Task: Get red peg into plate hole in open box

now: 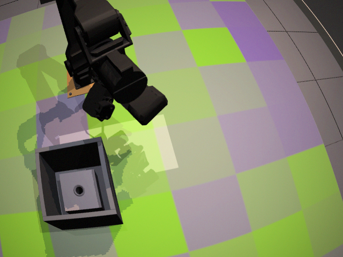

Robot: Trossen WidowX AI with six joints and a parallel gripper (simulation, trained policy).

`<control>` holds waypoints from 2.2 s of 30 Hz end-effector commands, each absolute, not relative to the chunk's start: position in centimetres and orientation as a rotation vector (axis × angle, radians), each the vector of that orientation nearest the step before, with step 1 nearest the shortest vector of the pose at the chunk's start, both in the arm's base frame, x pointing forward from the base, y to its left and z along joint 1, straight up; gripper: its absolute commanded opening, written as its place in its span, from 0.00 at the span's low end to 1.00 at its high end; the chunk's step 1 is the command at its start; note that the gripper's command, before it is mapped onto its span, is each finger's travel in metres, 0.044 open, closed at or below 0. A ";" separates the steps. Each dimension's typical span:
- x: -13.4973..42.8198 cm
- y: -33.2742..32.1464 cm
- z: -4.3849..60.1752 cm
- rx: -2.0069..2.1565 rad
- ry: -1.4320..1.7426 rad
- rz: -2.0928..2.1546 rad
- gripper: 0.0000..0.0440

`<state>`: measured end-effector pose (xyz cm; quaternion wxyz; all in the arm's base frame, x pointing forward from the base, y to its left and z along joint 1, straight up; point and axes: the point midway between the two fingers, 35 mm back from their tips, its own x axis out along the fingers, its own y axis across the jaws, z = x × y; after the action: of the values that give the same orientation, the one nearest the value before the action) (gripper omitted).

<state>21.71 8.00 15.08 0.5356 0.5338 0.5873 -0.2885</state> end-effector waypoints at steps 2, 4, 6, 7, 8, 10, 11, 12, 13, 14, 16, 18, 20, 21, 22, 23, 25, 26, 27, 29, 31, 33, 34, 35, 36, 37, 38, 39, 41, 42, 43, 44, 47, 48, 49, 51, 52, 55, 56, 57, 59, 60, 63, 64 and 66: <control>22.1 7.1 17.3 1.279 1.341 -0.646 0.00; 22.3 6.5 18.3 1.280 1.309 -0.635 0.00; 22.5 5.9 19.2 1.280 1.276 -0.628 0.00; 22.6 5.6 19.7 1.279 1.259 -0.626 0.00; 22.7 5.2 20.1 1.277 1.244 -0.626 0.00; 22.9 4.5 20.9 1.273 1.215 -0.629 0.00; 22.9 4.1 21.3 1.271 1.201 -0.633 0.00; 23.0 3.8 21.6 1.268 1.189 -0.637 0.00; 23.1 3.4 21.9 1.265 1.177 -0.643 0.00; 23.2 3.0 22.1 1.262 1.165 -0.649 0.00; 23.3 2.2 22.5 1.257 1.145 -0.665 0.00; 23.4 1.4 22.7 1.253 1.131 -0.685 0.00; 23.6 0.7 22.7 1.248 1.121 -0.706 0.00; 23.6 0.3 22.7 1.246 1.118 -0.716 0.00; 23.7 -0.1 22.7 1.245 1.116 -0.726 0.00; 23.7 -0.4 22.7 1.243 1.114 -0.736 0.00; 23.9 -1.1 22.6 1.241 1.110 -0.753 0.00; 24.0 -1.4 22.6 1.241 1.109 -0.761 0.00; 24.1 -1.8 22.6 1.240 1.108 -0.769 0.00; 24.3 -2.4 22.5 1.240 1.106 -0.783 0.00; 24.5 -3.0 22.5 1.240 1.105 -0.796 0.00; 24.7 -3.6 22.4 1.241 1.104 -0.807 0.00; 24.9 -3.9 22.3 1.241 1.104 -0.812 0.00; 25.0 -4.2 22.3 1.241 1.104 -0.817 0.00; 25.1 -4.5 22.2 1.242 1.105 -0.822 0.00; 25.2 -4.8 22.1 1.242 1.105 -0.826 0.00; 25.3 -5.1 22.1 1.242 1.106 -0.830 0.00; 25.4 -5.3 22.0 1.243 1.107 -0.834 0.00; 25.7 -5.8 21.8 1.244 1.109 -0.839 0.00; 25.8 -6.1 21.8 1.244 1.111 -0.842 0.00; 25.9 -6.3 21.7 1.245 1.112 -0.843 0.00; 26.0 -6.6 21.6 1.245 1.113 -0.845 0.00; 26.4 -7.3 21.2 1.246 1.120 -0.850 0.00; 26.6 -7.5 21.0 1.246 1.122 -0.852 0.00; 26.7 -7.8 20.8 1.246 1.124 -0.855 0.00; 27.0 -8.3 20.3 1.246 1.130 -0.859 0.00; 27.1 -8.5 20.1 1.246 1.133 -0.860 0.00; 27.5 -9.1 19.4 1.245 1.143 -0.861 0.00; 27.7 -9.3 19.1 1.244 1.147 -0.861 0.00; 27.8 -9.4 18.9 1.243 1.151 -0.860 0.00; 28.0 -9.7 18.4 1.241 1.160 -0.858 0.00; 28.1 -9.8 18.2 1.240 1.164 -0.856 0.00; 28.5 -10.1 17.5 1.236 1.176 -0.850 0.00; 28.6 -10.2 17.3 1.234 1.181 -0.847 0.00; 28.8 -10.3 16.8 1.232 1.190 -0.840 0.00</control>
<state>28.66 -10.20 17.40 0.5809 0.5269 0.5031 -0.3630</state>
